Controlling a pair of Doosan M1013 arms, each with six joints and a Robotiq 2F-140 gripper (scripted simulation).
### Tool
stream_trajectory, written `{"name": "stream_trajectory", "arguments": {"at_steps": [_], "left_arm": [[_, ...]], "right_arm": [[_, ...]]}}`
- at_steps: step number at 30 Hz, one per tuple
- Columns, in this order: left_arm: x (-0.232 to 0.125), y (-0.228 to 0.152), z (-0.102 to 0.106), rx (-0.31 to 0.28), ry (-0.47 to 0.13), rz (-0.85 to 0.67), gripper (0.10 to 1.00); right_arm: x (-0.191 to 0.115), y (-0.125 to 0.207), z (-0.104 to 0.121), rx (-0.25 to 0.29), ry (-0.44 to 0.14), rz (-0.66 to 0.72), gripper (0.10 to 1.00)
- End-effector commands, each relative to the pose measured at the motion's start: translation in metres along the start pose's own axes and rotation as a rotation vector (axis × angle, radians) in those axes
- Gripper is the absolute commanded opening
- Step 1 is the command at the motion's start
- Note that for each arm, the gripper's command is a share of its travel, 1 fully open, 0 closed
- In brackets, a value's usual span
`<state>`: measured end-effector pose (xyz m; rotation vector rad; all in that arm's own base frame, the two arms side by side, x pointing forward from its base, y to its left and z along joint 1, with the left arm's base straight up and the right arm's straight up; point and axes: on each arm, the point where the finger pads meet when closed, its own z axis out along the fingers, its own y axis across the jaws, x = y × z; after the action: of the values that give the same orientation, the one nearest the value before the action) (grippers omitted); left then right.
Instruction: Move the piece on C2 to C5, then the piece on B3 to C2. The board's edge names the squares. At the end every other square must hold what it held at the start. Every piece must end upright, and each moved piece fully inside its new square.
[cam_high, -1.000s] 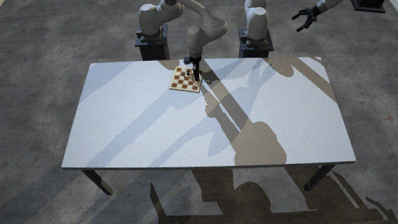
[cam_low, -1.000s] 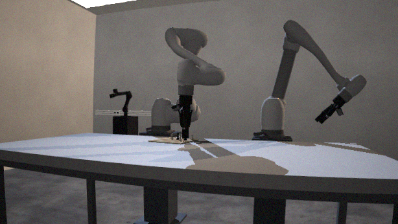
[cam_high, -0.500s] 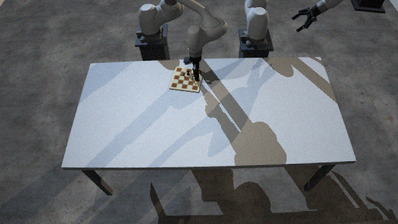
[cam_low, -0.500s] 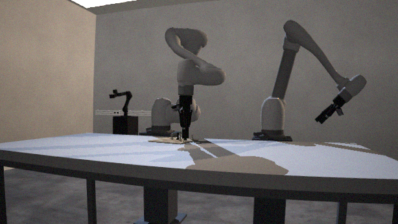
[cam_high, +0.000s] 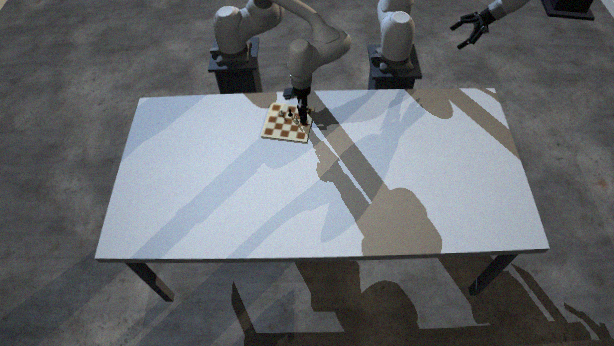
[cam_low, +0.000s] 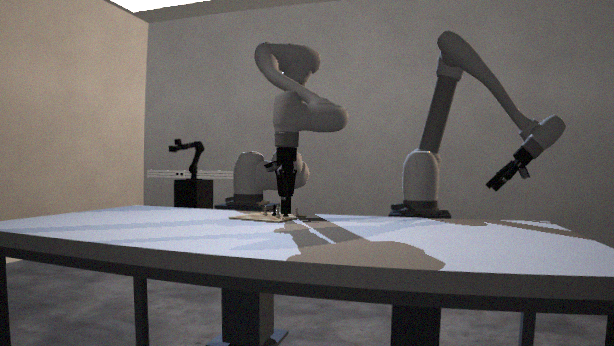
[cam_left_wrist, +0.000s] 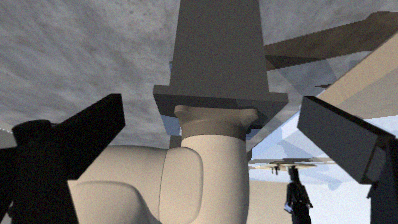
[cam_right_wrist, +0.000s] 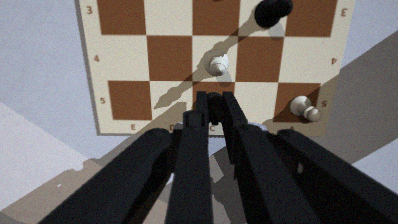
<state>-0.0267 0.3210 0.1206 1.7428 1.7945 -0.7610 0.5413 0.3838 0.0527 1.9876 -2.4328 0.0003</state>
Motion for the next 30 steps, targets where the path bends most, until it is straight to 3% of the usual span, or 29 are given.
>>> {"name": "stream_trajectory", "arguments": {"at_steps": [1,30], "left_arm": [[0.0000,-0.0001,-0.0005,0.000,0.001,0.000,1.000],[0.0000,-0.0001,-0.0005,0.000,0.001,0.000,1.000]], "right_arm": [[-0.0004,-0.0003,-0.0007,0.001,-0.001,0.000,0.099],[-0.0004,-0.0003,0.0030,0.001,-0.001,0.000,0.099]]}}
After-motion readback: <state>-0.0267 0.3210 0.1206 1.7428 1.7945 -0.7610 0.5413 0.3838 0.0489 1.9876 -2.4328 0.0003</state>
